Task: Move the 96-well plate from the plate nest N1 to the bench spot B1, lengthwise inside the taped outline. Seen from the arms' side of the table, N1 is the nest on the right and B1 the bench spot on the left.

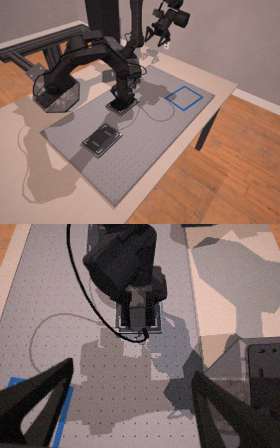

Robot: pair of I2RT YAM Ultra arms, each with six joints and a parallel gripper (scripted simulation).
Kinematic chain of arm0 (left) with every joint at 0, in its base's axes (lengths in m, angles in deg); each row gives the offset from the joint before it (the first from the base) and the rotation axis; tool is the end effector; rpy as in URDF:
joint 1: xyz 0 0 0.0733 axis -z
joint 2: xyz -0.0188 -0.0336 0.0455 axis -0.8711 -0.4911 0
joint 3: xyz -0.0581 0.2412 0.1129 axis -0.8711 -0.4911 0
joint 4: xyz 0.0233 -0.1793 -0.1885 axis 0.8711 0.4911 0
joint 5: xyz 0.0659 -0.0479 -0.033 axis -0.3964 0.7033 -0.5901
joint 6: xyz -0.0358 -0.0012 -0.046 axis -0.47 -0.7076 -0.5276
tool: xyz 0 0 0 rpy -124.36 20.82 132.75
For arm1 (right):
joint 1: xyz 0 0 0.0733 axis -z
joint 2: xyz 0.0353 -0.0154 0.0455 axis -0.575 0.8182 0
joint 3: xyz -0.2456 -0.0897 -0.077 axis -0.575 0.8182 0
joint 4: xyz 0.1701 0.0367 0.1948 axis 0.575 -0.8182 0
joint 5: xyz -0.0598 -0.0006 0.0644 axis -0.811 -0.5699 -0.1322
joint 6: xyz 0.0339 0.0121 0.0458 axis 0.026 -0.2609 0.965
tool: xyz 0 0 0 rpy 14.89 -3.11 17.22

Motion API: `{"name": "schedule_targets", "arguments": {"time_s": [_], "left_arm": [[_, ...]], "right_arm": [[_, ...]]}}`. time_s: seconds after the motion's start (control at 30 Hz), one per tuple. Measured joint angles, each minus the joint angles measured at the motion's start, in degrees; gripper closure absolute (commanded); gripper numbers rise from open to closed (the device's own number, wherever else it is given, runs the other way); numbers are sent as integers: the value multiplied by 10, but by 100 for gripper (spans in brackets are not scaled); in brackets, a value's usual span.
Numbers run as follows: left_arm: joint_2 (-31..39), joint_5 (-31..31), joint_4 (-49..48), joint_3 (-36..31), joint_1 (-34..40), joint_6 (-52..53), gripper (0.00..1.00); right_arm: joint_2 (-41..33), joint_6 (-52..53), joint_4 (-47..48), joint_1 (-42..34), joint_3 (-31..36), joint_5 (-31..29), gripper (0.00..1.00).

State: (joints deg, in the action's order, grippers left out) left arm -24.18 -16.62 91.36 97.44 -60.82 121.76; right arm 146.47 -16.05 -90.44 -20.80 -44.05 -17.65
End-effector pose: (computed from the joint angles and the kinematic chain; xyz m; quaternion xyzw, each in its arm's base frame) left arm 0.1101 -0.0211 0.3253 0.7657 0.5606 -0.0553 0.3104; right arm 0.2042 0.2650 0.0182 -0.6913 0.6705 -0.2693 0.0061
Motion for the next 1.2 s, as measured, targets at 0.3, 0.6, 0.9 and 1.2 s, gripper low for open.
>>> {"name": "schedule_targets", "arguments": {"time_s": [0.3, 0.6, 0.9, 1.2], "left_arm": [[0, 0, 0, 0, 0, 0, 0], [0, 0, 0, 0, 0, 0, 0], [0, 0, 0, 0, 0, 0, 0], [0, 0, 0, 0, 0, 0, 0]], "right_arm": [[-1, 0, 1, 0, 1, 1, 21], [0, 0, -2, 2, 0, -1, 0], [-3, 11, -3, -11, 0, 3, 0], [-21, 21, -26, -19, 0, 6, 0]]}}
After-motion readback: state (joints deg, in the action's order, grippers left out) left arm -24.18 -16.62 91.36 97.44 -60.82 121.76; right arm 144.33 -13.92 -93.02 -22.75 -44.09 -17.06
